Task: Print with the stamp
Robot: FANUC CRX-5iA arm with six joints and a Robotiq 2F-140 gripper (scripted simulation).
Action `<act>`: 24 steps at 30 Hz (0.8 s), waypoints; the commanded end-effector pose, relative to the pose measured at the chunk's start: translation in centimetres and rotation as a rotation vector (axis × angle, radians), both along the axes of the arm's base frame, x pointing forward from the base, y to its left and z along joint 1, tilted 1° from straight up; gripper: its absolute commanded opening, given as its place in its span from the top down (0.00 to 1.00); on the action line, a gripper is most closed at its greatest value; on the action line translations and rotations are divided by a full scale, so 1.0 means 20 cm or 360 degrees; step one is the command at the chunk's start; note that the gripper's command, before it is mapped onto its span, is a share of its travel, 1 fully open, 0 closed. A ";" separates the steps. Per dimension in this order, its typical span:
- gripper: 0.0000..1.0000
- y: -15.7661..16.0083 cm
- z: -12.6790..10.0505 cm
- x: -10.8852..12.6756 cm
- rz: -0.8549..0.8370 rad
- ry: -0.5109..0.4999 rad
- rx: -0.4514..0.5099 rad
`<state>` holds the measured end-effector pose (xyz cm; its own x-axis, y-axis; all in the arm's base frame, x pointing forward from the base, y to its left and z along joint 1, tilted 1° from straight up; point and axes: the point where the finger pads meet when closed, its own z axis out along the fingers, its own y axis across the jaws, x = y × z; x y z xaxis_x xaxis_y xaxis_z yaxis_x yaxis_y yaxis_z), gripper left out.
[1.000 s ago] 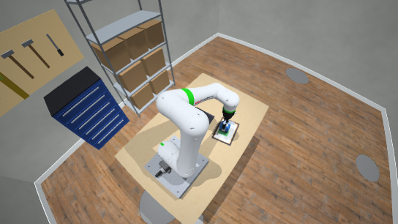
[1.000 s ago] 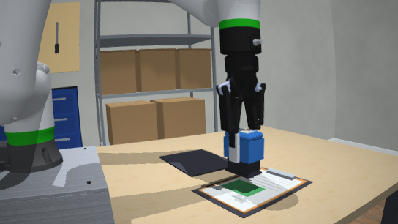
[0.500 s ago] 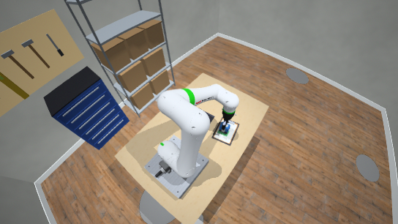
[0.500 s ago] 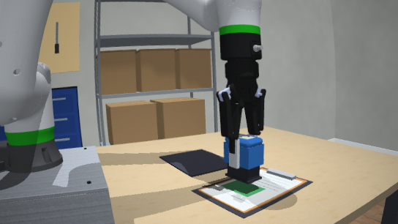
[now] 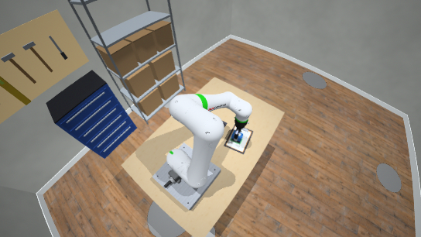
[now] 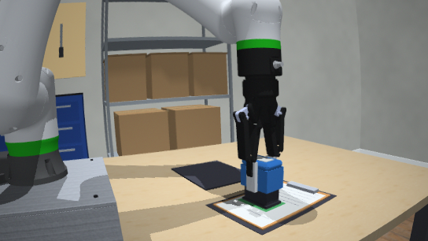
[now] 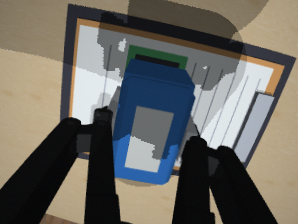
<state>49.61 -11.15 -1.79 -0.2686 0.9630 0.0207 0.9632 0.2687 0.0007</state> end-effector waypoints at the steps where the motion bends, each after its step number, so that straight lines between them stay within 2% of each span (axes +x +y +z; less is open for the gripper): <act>1: 0.80 0.00 -0.01 0.00 0.0000 -0.0001 0.0000; 14: 0.80 0.00 -0.01 0.00 0.0000 -0.0001 0.0000; 24: 0.80 0.00 -0.10 0.00 0.0000 -0.0001 0.0000</act>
